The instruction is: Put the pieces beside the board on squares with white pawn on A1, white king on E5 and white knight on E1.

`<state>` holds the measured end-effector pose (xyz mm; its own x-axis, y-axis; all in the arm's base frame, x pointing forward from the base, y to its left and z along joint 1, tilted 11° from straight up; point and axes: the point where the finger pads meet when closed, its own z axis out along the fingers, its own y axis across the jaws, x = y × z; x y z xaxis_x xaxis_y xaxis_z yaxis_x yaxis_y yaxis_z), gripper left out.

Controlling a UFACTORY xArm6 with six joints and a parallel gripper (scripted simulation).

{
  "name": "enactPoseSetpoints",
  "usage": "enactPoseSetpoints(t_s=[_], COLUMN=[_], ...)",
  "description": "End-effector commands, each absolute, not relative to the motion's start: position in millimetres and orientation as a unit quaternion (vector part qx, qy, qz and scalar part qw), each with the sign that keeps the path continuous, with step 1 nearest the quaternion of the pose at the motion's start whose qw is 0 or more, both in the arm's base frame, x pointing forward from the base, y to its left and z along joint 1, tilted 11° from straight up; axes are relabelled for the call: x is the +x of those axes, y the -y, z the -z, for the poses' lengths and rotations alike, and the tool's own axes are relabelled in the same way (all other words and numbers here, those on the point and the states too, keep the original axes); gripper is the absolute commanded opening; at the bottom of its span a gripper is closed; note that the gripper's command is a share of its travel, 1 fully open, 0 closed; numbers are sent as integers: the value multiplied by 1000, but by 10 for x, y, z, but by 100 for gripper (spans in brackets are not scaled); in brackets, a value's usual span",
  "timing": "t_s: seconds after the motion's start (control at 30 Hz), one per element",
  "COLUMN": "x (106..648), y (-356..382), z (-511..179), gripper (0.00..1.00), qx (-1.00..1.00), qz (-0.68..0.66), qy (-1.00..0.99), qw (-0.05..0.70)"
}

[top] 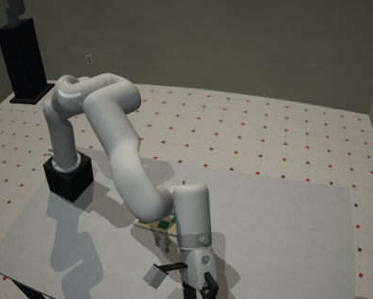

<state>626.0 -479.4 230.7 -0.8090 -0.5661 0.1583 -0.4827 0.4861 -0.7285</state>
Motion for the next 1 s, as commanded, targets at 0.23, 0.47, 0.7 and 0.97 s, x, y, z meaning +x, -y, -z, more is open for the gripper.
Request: enactPoseSetpoints(t_s=[0.23,0.47,0.7,0.97], x=[6265,6265,6258,6134], y=[4798,4798,4764,4315], z=[-2344,-2344,-2334,-2201], gripper=[100,100,100,100], qx=[-304,-304,-305,-326], qz=[407,407,408,421], qy=[-860,-860,-859,-846], qw=[53,53,50,18])
